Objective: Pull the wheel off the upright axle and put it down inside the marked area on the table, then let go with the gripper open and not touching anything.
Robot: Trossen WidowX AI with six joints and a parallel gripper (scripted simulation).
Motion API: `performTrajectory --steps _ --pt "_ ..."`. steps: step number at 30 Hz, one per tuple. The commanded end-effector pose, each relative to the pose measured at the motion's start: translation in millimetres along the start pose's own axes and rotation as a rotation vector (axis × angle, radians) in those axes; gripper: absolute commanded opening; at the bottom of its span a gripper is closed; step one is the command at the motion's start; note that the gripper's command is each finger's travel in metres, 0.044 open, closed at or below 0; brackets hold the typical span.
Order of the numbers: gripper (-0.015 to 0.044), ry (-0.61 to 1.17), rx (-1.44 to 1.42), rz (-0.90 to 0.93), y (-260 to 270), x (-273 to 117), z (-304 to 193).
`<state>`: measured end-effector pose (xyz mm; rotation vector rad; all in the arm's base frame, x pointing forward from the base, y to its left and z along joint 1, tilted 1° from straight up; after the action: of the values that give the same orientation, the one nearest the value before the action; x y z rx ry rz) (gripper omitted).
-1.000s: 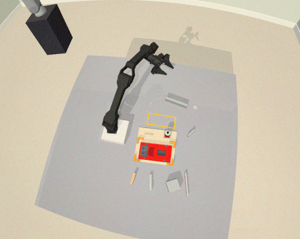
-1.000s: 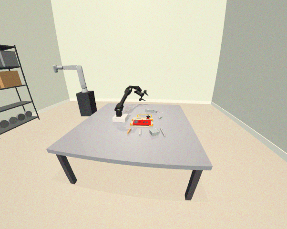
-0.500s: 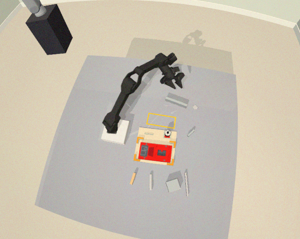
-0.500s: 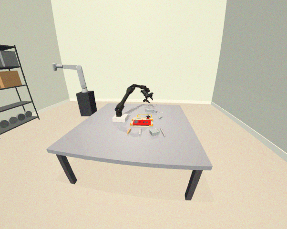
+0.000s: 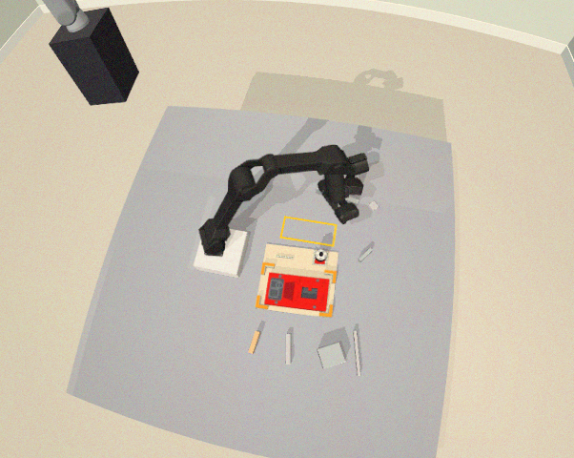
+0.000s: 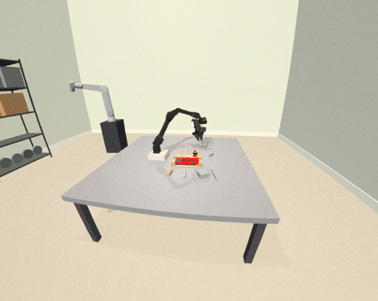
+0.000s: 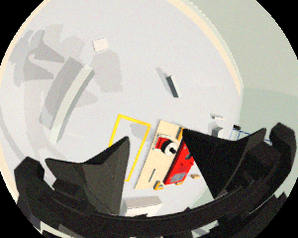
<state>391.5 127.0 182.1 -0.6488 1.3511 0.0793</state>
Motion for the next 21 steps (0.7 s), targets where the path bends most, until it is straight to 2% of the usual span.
performTrajectory --steps 1,11,21 --pt "0.03 0.047 0.156 0.108 -30.2 13.5 -28.1" --pt "0.03 0.122 0.531 0.365 -84.6 36.4 -101.7" --pt "0.03 0.122 0.538 0.369 -93.3 39.8 -97.1"
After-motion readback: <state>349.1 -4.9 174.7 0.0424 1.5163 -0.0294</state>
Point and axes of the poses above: the point midway between the two fingers, 35 mm back from their tips, its own x axis out along the fingers, its own y axis across the jaws, z = x × y, the point moved 6 cm from there along -x, back along the fingers, and after that the axes turned 4 degrees about -x, right-handed, at the moved point
